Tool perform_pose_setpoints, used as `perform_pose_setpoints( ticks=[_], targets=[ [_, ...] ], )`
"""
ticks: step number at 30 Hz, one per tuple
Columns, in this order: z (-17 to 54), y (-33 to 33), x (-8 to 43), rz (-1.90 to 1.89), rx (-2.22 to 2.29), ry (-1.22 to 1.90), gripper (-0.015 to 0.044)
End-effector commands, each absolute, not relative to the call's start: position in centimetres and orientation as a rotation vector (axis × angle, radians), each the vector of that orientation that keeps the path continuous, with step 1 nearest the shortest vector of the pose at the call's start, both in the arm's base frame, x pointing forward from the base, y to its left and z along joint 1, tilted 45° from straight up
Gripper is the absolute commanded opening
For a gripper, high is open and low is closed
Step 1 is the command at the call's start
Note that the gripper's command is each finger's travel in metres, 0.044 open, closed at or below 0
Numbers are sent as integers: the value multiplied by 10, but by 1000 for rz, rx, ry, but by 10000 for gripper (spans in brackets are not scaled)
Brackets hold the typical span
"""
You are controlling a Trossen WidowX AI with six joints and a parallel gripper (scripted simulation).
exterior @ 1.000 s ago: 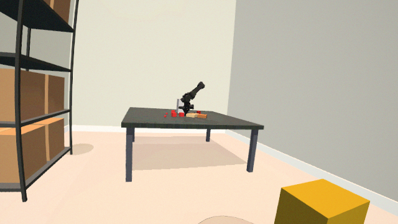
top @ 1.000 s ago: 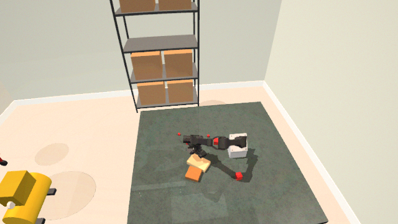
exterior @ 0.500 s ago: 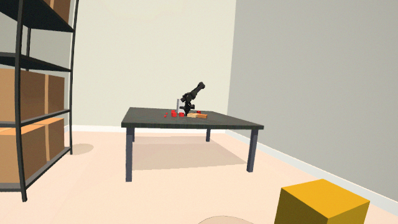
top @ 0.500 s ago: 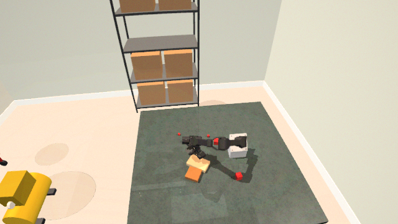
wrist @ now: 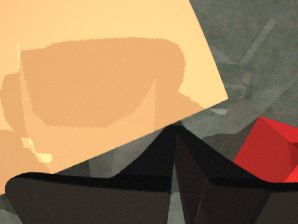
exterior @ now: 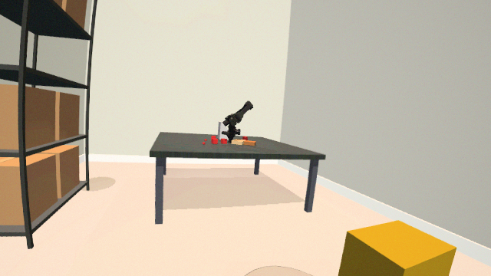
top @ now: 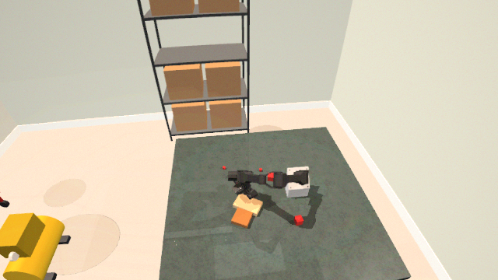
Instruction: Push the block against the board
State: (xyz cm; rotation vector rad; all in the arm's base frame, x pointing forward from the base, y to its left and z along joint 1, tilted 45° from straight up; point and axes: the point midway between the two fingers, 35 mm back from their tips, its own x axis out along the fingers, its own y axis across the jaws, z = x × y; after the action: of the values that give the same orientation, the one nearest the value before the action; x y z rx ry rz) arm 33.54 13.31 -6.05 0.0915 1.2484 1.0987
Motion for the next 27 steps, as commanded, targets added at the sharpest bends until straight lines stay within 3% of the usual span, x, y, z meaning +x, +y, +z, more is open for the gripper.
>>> perform_pose_setpoints(
  ticks=[1,23,27],
  targets=[
    [-64,130,329,1102,93,1249,0],
    [-79,112,303,1104,95,1249,0],
    [-48,84,313,1102,93,1250,0]
  ],
)
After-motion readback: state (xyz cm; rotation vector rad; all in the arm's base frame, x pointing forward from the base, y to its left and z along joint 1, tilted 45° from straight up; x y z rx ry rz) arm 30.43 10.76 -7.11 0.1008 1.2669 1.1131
